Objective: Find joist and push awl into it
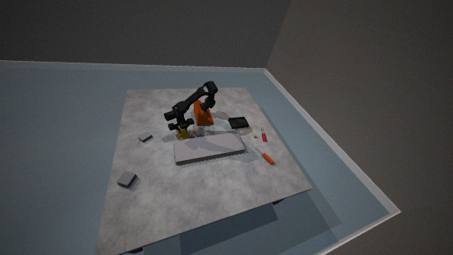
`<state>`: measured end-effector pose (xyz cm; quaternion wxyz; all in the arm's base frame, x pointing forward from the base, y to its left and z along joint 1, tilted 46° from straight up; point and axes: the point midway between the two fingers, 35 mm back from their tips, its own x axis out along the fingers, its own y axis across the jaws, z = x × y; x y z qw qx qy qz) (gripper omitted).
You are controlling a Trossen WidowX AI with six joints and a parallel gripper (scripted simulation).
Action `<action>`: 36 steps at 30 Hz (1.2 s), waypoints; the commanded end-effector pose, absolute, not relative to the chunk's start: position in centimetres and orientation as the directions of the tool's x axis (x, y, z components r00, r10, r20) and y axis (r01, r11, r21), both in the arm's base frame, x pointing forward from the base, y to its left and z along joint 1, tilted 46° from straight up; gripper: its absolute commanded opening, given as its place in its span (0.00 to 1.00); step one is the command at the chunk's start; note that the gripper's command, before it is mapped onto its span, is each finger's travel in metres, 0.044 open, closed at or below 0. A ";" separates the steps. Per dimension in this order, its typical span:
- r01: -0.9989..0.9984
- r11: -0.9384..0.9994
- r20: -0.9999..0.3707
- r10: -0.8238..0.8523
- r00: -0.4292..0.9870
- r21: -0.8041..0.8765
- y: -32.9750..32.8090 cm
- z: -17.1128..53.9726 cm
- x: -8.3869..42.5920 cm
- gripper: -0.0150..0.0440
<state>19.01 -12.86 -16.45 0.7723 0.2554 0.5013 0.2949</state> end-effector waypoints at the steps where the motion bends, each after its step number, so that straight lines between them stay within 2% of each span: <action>1: -0.202 0.702 -0.629 0.706 0.326 0.683 -14.1 -15.7 19.1 0.31; 3: -0.201 0.702 -0.630 0.705 0.326 0.683 -15.2 -14.8 19.1 0.25; 12: -0.201 0.702 -0.630 0.705 0.325 0.683 -19.8 -9.9 18.5 0.25; 19: -0.193 0.704 -0.633 0.703 0.324 0.684 -20.3 -9.5 18.9 0.25; 36: -0.070 0.718 -0.665 0.672 0.326 0.692 -23.0 -9.4 27.0 0.25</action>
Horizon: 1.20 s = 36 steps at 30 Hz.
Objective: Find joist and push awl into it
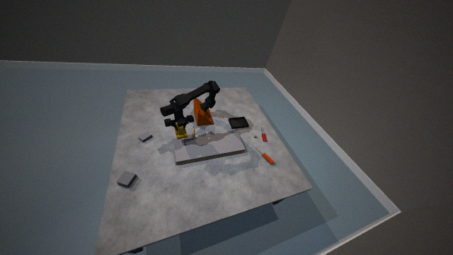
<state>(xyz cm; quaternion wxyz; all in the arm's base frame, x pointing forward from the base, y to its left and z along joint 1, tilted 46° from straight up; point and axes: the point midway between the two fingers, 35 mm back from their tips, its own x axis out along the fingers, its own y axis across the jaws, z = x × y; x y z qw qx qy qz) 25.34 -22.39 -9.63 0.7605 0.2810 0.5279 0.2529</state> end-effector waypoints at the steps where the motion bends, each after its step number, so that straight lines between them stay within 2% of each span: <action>1: -0.063 0.718 -0.666 0.671 0.326 0.693 -23.0 -9.4 27.5 0.25; 15: 0.021 0.706 -0.670 0.662 0.336 0.708 -23.0 -8.4 34.6 0.25; 36: 0.022 0.706 -0.670 0.662 0.337 0.708 -21.2 -10.3 35.0 0.25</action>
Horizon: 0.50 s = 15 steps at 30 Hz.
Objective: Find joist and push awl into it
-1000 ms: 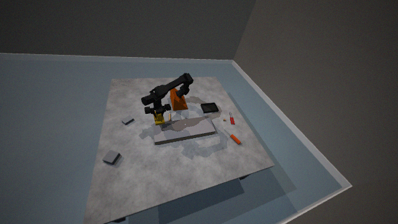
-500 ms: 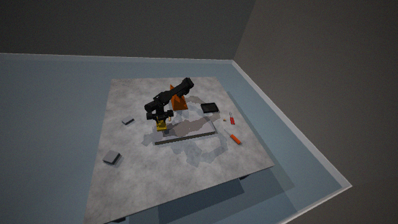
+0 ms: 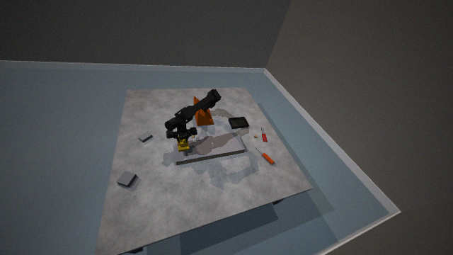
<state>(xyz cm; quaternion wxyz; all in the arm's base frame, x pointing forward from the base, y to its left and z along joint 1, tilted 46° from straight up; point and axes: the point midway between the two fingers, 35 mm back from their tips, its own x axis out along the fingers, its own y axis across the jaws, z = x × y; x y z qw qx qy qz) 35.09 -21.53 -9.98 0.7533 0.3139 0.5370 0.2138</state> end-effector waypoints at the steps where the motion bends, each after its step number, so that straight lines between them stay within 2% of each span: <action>1: 0.022 0.706 -0.670 0.662 0.337 0.708 -21.1 -10.4 35.0 0.25; 15: 0.021 0.705 -0.669 0.662 0.337 0.709 -19.6 -11.9 35.2 0.25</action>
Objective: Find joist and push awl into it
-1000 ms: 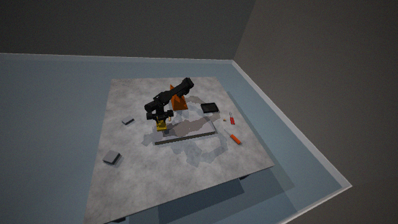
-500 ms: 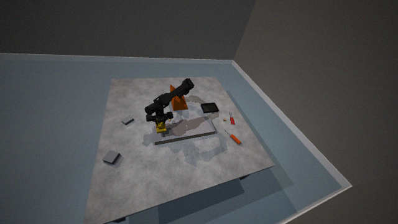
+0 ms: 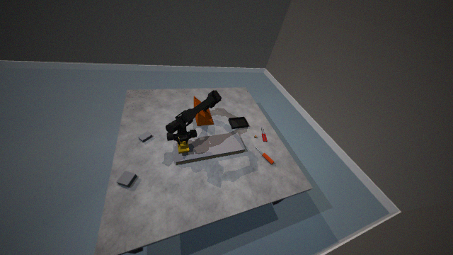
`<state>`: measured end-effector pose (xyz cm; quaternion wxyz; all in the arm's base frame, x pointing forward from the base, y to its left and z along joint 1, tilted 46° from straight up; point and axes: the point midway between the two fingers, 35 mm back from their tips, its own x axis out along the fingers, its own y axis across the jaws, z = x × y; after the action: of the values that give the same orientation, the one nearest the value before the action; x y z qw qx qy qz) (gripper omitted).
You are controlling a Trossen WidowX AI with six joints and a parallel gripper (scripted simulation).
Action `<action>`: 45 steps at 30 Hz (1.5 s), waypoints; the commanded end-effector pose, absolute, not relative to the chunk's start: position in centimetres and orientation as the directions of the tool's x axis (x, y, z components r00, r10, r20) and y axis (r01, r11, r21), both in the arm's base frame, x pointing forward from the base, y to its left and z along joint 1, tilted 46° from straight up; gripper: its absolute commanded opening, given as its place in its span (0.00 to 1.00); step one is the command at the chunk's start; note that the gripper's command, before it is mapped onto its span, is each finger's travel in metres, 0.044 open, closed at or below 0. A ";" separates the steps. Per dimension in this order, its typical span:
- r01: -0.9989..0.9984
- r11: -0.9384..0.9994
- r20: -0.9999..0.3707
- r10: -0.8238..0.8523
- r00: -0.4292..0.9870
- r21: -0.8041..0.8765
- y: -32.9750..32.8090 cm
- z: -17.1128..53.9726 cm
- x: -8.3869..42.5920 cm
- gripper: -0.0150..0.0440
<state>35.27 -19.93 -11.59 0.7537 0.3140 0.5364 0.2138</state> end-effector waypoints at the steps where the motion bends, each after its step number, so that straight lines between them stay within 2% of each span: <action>1: 0.021 0.705 -0.669 0.662 0.337 0.709 -19.5 -12.0 35.2 0.25; 25: 0.020 0.704 -0.668 0.664 0.337 0.710 -17.4 -14.0 35.3 0.25; 45: 0.021 0.701 -0.665 0.666 0.337 0.713 -12.4 -9.0 35.5 0.25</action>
<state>35.53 -13.39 -9.87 0.7534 0.3179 0.5351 0.2124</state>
